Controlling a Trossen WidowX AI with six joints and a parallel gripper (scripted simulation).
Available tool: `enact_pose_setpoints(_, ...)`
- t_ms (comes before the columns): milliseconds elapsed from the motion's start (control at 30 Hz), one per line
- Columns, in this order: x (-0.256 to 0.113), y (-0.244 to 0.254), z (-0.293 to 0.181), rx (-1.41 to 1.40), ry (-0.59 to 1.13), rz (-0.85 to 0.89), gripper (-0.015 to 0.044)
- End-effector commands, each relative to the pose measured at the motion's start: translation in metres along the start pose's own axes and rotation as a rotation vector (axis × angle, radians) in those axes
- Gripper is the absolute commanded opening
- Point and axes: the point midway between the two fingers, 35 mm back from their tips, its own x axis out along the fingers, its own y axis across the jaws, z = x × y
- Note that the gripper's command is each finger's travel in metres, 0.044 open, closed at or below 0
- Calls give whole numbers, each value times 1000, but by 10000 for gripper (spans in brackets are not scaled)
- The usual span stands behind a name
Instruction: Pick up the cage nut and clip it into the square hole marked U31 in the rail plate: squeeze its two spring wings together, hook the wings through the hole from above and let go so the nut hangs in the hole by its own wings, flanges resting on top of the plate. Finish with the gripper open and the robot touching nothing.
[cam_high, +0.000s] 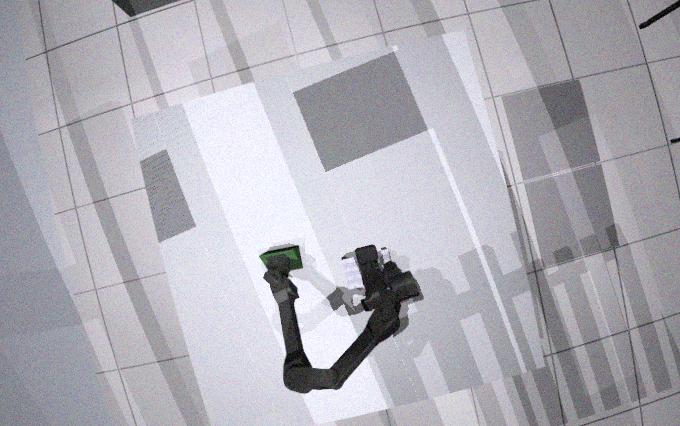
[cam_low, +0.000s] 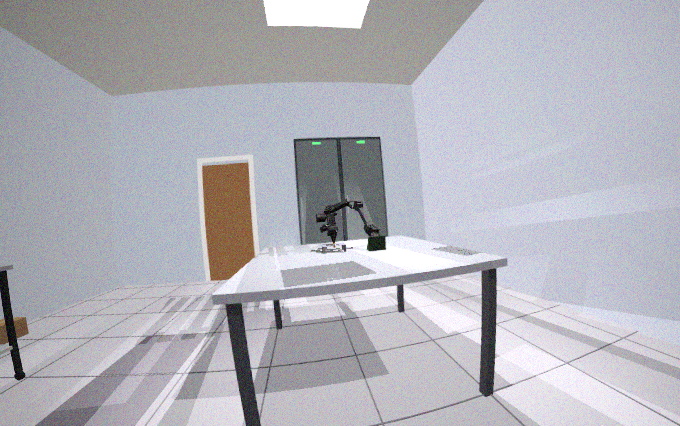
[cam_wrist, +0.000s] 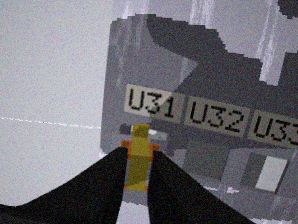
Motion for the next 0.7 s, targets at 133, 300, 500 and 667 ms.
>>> enact_pose_setpoints(133, 0, 0, 0, -2, -2, 21, 23)
enact_pose_setpoints(300, 0, -1, 0, -2, -2, 31, 23)
enact_pose_setpoints(500, 0, -1, 0, -3, -2, 41, 23)
enact_pose_setpoints(667, 0, -2, 0, -3, -2, 55, 23)
